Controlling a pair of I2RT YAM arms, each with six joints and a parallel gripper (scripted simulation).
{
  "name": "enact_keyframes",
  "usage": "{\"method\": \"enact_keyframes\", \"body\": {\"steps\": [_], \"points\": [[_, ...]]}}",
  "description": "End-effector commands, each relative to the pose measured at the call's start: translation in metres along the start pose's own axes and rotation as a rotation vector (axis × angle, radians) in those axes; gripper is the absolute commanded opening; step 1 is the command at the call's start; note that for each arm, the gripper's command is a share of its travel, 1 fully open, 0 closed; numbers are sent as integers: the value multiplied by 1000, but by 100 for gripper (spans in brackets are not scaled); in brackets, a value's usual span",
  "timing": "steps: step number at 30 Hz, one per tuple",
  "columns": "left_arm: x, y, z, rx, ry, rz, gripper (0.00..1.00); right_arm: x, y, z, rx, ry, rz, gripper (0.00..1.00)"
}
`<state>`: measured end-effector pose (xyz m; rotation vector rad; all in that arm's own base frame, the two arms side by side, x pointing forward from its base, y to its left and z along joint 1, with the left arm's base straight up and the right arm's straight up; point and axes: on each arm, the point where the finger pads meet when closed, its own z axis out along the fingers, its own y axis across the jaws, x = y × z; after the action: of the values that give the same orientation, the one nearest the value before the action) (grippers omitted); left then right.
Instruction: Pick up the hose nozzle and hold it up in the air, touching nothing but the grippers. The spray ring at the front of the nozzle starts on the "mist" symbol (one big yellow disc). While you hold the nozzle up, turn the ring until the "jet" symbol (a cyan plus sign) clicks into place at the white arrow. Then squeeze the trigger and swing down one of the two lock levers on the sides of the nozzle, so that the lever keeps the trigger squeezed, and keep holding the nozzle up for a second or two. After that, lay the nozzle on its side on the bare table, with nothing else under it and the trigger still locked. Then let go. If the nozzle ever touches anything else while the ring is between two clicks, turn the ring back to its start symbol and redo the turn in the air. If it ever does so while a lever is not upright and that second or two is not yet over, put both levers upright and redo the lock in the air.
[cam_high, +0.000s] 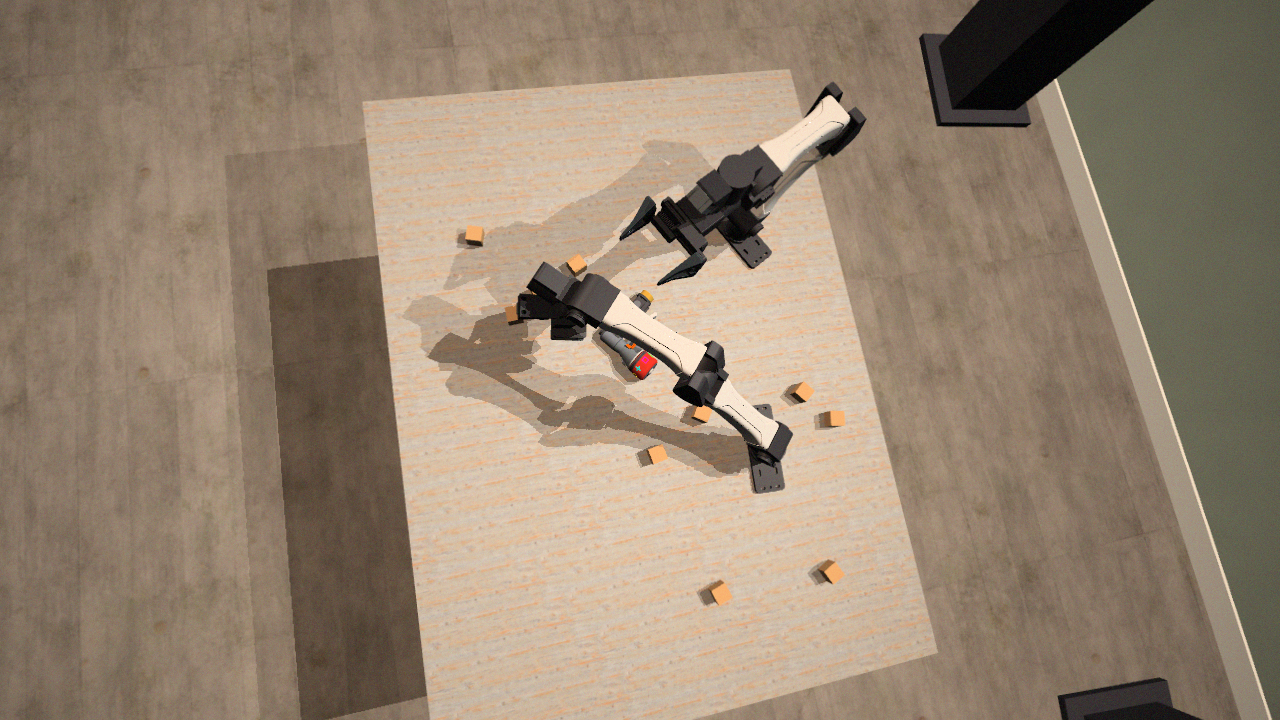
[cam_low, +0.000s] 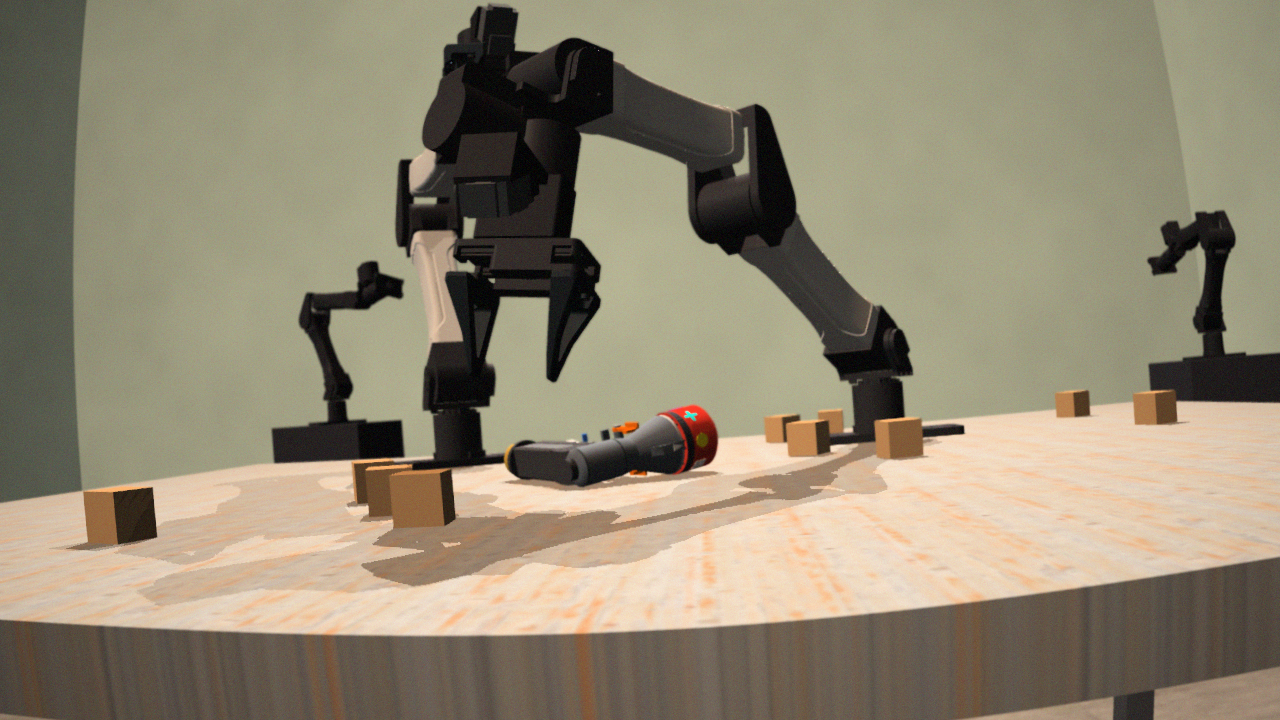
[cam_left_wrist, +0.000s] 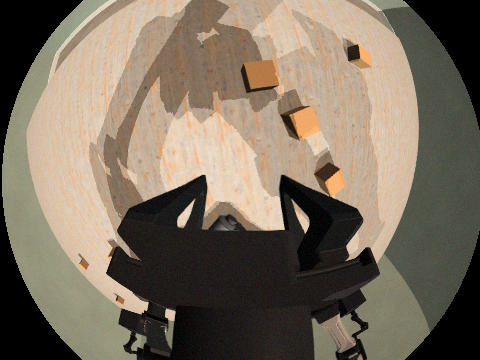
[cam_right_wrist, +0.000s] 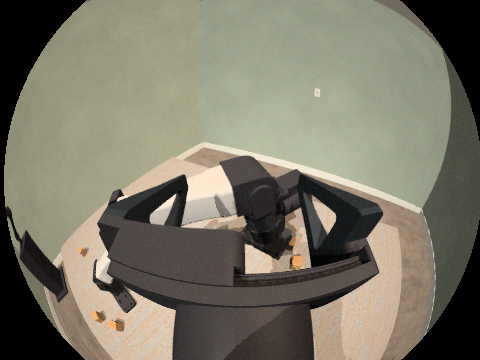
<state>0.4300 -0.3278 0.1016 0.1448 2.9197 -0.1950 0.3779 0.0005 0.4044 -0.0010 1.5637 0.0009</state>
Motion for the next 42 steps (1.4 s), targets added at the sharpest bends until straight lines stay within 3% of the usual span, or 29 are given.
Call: {"method": "enact_keyframes", "body": {"steps": [1,8,10,11,29,30,34,39,42], "points": [[-20,11,-21,44,-78,89,64,-4,0,1,-5,-15,-8,100],[-25,15,-25,45,-96,151,64,-4,0,1,-5,-15,-8,100],[-36,31,-31,38,-119,208,64,-4,0,1,-5,-15,-8,100],[-29,21,-28,43,-106,178,64,-4,0,1,-5,-15,-8,100],[-67,82,-56,-9,-215,496,64,-4,0,1,-5,-15,-8,100],[-73,78,-75,4,-272,494,64,-4,0,1,-5,-15,-8,100],[-84,93,-82,18,-322,321,64,-4,0,1,-5,-15,-8,100],[-100,109,-120,23,-450,286,64,-4,0,1,-5,-15,-8,100],[-94,111,-119,22,-446,286,64,-4,0,1,-5,-15,-8,100]]}}
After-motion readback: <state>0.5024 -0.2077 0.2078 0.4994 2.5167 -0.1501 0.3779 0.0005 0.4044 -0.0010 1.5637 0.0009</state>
